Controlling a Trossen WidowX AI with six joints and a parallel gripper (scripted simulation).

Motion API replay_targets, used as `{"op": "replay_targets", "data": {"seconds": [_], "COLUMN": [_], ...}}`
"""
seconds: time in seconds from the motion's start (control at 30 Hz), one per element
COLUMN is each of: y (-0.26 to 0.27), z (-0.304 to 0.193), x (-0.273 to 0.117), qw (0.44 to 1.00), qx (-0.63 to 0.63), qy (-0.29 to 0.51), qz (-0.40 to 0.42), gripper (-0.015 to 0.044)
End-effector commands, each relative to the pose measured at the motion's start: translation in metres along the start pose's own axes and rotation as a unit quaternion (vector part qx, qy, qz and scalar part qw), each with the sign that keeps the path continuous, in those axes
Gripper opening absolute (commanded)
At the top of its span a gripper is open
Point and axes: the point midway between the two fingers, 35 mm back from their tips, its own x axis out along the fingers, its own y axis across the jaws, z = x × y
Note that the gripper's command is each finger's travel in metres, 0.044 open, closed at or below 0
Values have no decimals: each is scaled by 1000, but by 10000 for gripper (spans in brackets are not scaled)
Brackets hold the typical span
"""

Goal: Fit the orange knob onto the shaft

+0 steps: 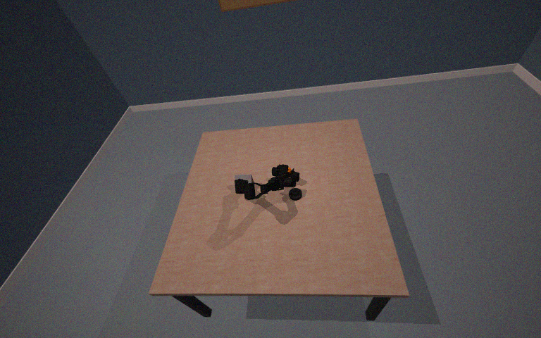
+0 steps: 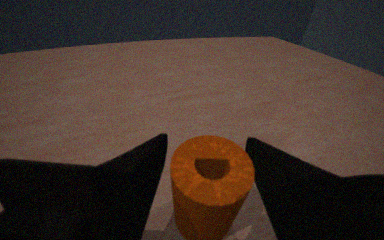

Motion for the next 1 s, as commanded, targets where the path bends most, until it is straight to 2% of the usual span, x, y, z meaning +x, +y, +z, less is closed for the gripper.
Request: {"op": "replay_targets", "data": {"seconds": [0.0, 0.17, 0.47, 0.67, 0.87, 0.97], "y": [0, 0, -1, -1, 0, 2], "z": [0, 0, 3, 76, 78, 79], "x": [0, 0, 0, -22, -23, -16], "qw": [1000, 1000, 1000, 1000, 1000, 999], "qx": [0, 0, 0, 0, 2, 27], "qy": [-1, -1, -1, -2, 0, 31], "qz": [0, 0, 0, 0, 1, 20], "gripper": [312, 440, 440, 440, 440, 440]}}
